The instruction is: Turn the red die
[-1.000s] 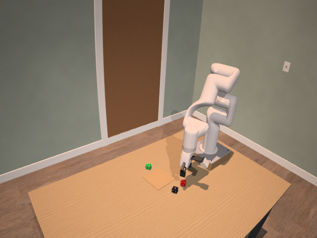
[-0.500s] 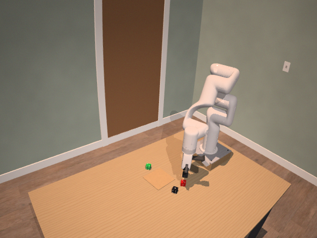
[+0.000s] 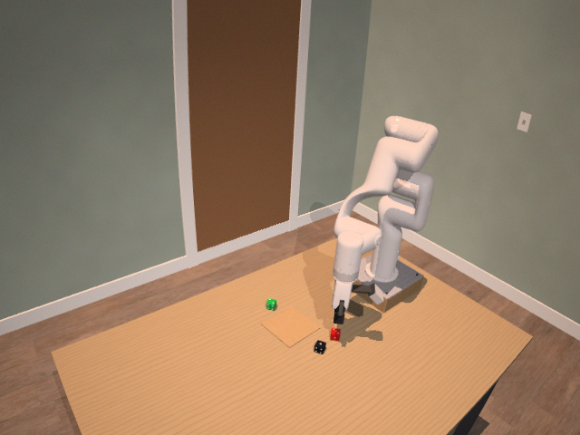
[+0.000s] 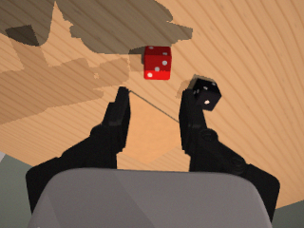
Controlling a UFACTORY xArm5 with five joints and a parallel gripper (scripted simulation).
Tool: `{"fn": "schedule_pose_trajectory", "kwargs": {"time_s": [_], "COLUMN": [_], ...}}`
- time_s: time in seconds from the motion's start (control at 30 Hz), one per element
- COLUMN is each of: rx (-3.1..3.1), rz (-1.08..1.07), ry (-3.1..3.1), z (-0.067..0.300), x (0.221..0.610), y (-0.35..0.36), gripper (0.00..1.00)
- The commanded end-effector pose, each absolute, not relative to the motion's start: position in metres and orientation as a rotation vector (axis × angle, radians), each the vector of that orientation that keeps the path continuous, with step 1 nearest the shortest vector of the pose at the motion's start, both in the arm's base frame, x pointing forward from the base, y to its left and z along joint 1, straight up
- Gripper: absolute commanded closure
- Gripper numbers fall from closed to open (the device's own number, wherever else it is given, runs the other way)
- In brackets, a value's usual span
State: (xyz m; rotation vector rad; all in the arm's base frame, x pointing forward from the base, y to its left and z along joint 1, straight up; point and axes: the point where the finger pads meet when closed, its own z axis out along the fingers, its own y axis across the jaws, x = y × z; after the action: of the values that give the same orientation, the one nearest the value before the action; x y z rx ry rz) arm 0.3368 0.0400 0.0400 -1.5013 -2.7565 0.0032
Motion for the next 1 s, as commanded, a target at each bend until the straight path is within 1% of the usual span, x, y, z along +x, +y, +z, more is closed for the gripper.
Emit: {"fn": "schedule_pose_trajectory", "kwargs": {"time_s": [0.0,0.97], "rx": [-1.502,-1.502], "rz": [0.0,0.0], "ry": [-2.759,-2.759], "z": [0.0409,0.0364], "x": [0.338,0.3379], "y": [0.0401,0.04], "gripper": [0.53,0.53]}}
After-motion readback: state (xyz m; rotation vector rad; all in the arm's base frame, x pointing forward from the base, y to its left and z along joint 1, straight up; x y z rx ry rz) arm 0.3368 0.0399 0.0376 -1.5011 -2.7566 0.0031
